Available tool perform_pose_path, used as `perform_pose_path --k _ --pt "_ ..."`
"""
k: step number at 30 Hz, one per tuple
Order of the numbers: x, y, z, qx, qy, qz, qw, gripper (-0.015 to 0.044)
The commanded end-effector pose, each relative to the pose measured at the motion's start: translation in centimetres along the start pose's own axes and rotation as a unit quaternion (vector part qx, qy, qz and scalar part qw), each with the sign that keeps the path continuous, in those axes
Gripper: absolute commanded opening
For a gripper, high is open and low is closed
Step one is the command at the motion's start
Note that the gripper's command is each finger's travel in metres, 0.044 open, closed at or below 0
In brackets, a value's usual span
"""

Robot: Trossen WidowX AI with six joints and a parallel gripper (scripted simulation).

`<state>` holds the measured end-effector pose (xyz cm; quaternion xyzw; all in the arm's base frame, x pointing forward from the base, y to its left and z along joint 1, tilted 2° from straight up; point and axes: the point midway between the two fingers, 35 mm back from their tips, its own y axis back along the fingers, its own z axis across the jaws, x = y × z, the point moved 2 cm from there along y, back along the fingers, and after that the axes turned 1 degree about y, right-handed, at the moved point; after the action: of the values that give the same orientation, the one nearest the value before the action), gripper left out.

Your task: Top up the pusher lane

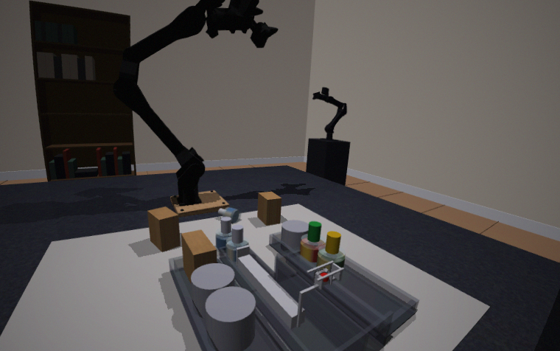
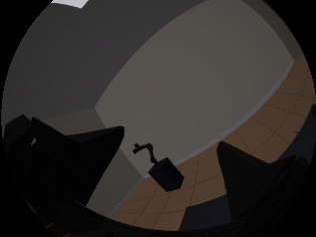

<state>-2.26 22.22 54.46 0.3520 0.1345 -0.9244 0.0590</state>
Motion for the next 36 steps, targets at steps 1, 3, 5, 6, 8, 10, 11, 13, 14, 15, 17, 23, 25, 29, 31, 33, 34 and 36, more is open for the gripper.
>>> perform_pose_path --k 1,3,5,6,8,10,11,13,14,15,17,23,25,29,31,33,34,36 --pt "-0.3 -1.4 -4.6 0.087 0.021 -0.005 0.996 0.044" --pt "-0.7 -1.8 -7.7 0.143 0.034 -0.006 0.989 0.044" --pt "-1.1 -1.9 -10.8 0.198 0.044 -0.005 0.979 0.044" --pt "-1.4 -1.8 -12.4 0.225 0.049 -0.004 0.973 0.044" --pt "-1.9 -1.4 -15.5 0.279 0.055 -0.002 0.959 0.044" --pt "-2.4 -0.6 -18.5 0.33 0.058 0.003 0.942 0.044" --pt "-2.5 -0.1 -20.0 0.354 0.059 0.007 0.933 0.044" --pt "-2.9 1.1 -22.9 0.401 0.058 0.015 0.914 0.044" --pt "-3.0 1.8 -24.2 0.424 0.057 0.02 0.904 0.044" --pt "-3.1 2.6 -25.6 0.445 0.054 0.025 0.893 0.044" --pt "-3.3 4.3 -28.0 0.484 0.048 0.035 0.873 0.044" --pt "-3.4 9.8 -34.0 0.591 0.009 0.07 0.804 0.044" --pt "-3.3 12.4 -36.0 0.629 -0.013 0.086 0.773 0.044" --pt "-2.5 17.9 -39.2 0.691 -0.067 0.122 0.71 0.044" --pt "-1.9 20.8 -40.4 0.715 -0.099 0.142 0.677 0.044" --pt "-0.9 24.0 -41.3 0.735 -0.137 0.165 0.643 0.044" --pt "-0.4 25.5 -41.6 0.743 -0.157 0.176 0.626 0.044" --pt "0.8 28.6 -41.9 0.753 -0.199 0.199 0.595 0.044"
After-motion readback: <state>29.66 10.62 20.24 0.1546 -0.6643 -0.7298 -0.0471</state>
